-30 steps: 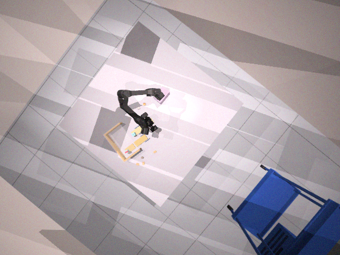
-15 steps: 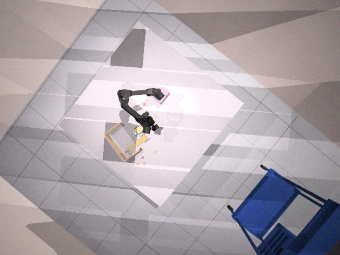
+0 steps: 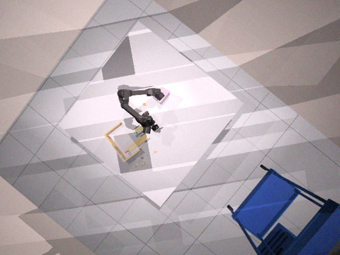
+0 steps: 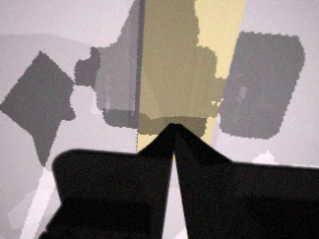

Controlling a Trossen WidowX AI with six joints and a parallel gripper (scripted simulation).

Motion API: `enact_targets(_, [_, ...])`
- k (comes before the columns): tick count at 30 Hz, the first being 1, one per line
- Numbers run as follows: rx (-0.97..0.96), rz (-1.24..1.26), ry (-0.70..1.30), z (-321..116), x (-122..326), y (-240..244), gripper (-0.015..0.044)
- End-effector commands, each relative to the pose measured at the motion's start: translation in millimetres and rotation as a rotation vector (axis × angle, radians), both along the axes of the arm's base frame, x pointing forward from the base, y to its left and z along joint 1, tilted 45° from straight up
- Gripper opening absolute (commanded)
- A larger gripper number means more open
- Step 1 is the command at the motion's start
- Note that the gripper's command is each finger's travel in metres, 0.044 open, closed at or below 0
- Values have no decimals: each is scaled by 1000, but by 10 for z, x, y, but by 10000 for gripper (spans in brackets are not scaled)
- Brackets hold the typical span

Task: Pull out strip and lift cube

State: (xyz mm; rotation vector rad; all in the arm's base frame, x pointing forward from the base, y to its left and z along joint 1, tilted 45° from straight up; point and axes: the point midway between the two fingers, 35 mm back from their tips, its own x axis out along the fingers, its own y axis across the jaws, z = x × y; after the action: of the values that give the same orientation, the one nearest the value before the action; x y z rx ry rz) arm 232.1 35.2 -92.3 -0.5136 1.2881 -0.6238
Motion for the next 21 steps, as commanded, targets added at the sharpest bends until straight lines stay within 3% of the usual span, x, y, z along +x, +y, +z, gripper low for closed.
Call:
enact_targets(1, [-9,-18,24,-25,-87,-72,0])
enact_targets(14, [-9,-18,24,-25,-87,-72,0])
enact_targets(21, [-6,-18,24,297,-43,298,0])
